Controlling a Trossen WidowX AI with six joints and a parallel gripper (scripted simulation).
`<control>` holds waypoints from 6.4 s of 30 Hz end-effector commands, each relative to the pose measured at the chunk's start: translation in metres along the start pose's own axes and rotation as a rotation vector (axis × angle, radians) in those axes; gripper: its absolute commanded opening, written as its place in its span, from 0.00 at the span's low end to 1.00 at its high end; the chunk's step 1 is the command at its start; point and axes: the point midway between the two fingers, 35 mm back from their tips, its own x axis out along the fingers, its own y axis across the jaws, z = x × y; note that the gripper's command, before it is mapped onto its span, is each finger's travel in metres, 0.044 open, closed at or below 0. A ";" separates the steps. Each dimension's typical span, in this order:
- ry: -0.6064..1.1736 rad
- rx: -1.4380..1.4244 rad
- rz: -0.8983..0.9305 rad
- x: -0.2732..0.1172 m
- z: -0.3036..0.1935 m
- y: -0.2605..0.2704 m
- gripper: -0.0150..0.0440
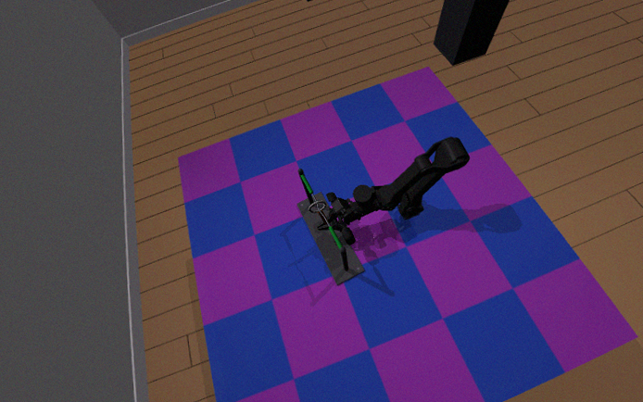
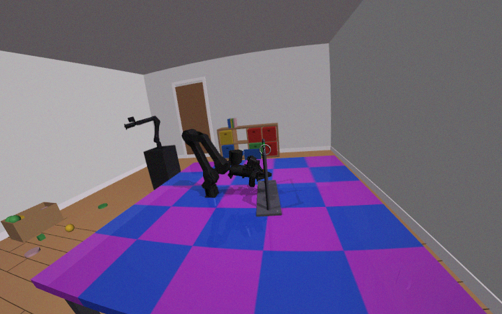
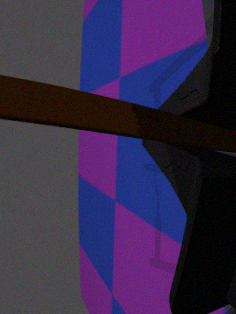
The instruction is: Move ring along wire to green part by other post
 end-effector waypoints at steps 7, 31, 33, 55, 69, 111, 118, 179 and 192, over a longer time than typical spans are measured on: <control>0.000 -0.059 0.037 -0.001 0.004 0.002 0.00; 0.150 -0.269 0.155 -0.023 0.003 -0.003 0.00; 0.150 -0.269 0.155 -0.023 0.002 -0.001 0.00; 0.145 -0.163 0.094 -0.029 -0.005 0.032 0.00; 0.142 -0.130 0.074 -0.031 -0.007 0.050 0.00; 0.135 -0.122 0.067 -0.030 -0.027 0.077 0.00; 0.135 -0.122 0.067 -0.030 -0.027 0.077 0.00; 0.139 -0.121 0.067 -0.080 -0.020 0.074 0.53; 0.139 -0.121 0.067 -0.080 -0.020 0.074 0.53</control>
